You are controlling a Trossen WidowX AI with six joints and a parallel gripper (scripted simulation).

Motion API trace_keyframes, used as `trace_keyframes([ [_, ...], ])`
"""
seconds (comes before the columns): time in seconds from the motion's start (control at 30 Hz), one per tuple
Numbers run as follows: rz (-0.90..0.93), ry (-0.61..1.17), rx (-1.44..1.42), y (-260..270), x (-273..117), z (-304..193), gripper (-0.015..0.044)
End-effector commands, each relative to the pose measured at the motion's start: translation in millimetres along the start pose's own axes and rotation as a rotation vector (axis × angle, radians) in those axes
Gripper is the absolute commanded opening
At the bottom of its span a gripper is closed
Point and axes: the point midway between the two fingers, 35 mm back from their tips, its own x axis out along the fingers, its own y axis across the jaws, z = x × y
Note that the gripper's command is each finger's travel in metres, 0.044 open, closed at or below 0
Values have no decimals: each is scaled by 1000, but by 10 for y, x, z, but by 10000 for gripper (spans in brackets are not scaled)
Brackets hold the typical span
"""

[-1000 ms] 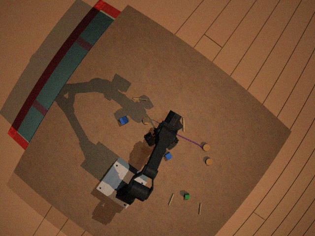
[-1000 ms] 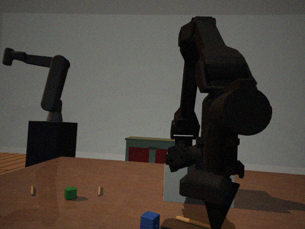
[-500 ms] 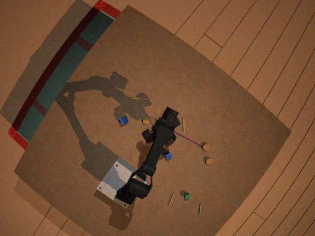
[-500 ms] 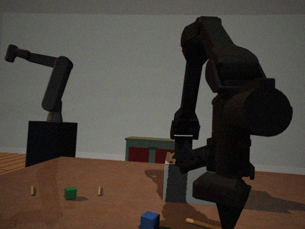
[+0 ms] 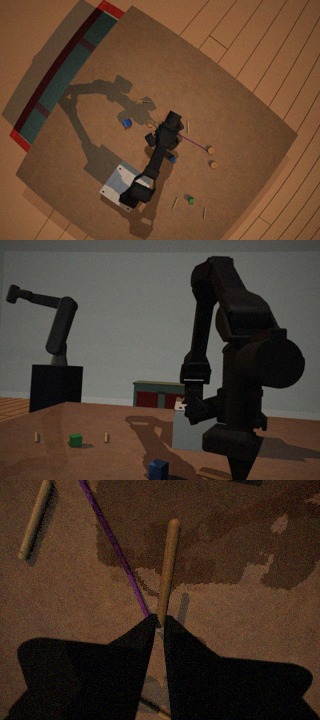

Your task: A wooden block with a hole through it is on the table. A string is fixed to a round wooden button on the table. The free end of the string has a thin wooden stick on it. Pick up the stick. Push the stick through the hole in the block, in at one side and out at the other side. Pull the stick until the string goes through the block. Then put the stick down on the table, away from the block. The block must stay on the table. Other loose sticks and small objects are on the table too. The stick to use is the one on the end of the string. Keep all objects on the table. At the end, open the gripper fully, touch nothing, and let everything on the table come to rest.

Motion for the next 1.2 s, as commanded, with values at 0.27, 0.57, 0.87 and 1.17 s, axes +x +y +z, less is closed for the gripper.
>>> trace_keyframes([
  [0.27, -5, 2, 3, -114, 111, 56, 0],
  [0.57, -5, 1, 3, -193, 189, 101, 0],
  [0.87, -6, 0, 3, -276, 263, 149, 0],
  [1.17, -7, 0, 3, -362, 334, 198, 0],
])
